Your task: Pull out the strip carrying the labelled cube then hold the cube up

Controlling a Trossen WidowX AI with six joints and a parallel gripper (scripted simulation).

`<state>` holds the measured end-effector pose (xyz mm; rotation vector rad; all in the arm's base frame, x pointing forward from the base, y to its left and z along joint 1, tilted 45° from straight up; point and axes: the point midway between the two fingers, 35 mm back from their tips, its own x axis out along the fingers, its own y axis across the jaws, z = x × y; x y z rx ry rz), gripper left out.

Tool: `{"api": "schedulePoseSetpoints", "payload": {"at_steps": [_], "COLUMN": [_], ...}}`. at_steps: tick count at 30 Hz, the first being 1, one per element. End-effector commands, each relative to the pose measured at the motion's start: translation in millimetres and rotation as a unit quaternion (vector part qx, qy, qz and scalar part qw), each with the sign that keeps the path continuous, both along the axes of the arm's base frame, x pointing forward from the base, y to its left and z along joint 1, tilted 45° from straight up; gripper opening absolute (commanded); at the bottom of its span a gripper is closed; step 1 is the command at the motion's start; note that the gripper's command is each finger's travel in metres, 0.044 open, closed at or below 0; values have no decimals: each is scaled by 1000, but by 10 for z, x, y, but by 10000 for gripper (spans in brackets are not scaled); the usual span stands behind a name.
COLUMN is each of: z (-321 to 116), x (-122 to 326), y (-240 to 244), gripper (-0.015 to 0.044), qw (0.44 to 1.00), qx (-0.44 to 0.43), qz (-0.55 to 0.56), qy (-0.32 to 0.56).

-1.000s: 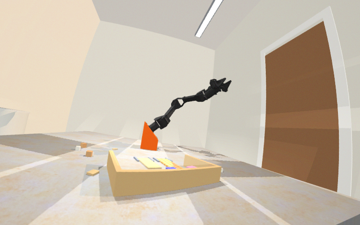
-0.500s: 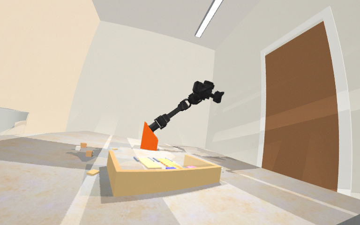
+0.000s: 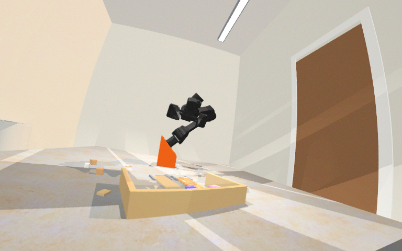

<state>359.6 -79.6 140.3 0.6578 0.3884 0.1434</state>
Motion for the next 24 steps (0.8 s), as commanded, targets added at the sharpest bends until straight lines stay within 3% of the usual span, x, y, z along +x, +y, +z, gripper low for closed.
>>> {"api": "schedulePoseSetpoints", "payload": {"at_steps": [1, 18, 24], "z": [-550, -624, -764], "x": [-372, -438, -156], "y": [-18, -12, 139], "gripper": [400, 400, 242], "qw": [998, 997, 987], "qx": [45, 55, 33], "qz": [30, 34, 105], "qy": [43, 49, 115]}}
